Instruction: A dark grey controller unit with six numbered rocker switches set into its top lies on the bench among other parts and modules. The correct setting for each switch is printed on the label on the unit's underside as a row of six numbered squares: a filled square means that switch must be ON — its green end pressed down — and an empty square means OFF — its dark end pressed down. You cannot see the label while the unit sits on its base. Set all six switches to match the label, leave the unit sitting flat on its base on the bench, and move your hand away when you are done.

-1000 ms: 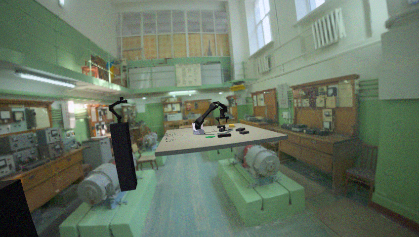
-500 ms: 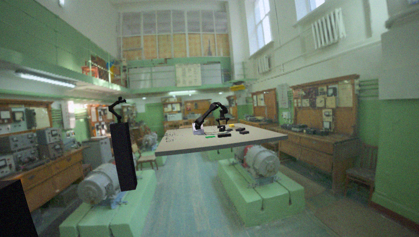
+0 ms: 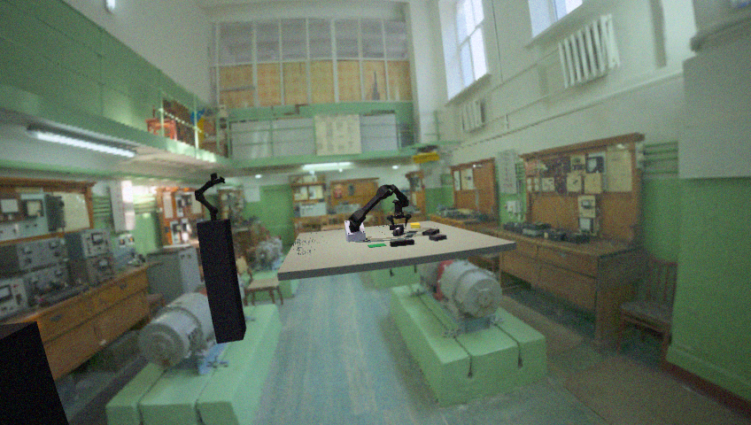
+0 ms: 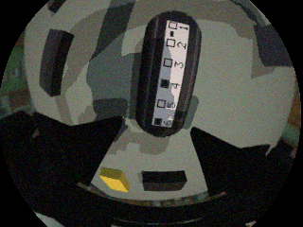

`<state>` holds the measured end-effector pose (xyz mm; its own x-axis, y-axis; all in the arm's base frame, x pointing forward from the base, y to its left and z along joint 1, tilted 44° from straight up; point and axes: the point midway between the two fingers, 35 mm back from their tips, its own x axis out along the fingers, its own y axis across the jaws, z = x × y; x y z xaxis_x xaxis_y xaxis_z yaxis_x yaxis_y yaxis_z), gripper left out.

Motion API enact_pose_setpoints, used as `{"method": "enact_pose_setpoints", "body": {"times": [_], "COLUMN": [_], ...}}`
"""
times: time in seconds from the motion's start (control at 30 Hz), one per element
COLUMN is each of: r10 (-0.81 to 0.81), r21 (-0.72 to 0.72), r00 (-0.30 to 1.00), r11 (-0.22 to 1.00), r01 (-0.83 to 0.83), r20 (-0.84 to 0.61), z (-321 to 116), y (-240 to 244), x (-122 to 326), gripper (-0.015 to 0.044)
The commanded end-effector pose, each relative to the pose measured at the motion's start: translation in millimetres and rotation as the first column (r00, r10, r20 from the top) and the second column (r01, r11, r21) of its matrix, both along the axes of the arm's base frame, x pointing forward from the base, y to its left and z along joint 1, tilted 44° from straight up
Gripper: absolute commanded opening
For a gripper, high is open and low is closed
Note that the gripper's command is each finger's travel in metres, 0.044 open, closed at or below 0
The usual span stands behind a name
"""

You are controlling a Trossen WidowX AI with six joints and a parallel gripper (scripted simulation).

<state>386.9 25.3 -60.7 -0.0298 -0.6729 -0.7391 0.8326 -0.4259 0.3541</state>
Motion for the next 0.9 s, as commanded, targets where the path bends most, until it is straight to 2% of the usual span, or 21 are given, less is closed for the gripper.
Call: {"method": "enact_pose_setpoints", "body": {"times": [0.0,0.27,0.37,0.53,0.87], "r10": [0.001,0.000,0.000,0.000,0.000], "r21": [-0.009,-0.010,-0.010,-0.010,-0.010], "r00": [1.000,1.000,1.000,1.000,1.000], "r11": [1.000,1.000,1.000,1.000,1.000], "r01": [-0.001,-0.001,-0.001,-0.001,-0.001], "r20": [-0.017,-0.017,-0.017,-0.017,-0.017], "z": [-8.2,-14.4,-14.4,-14.4,-14.4], "y": [-8.1,-14.3,-14.3,-14.3,-14.3], "x": [-3.9,-5.0,-5.0,-5.0,-5.0], "gripper": [0.0440,0.0440,0.0361,0.0328,0.0326]}}
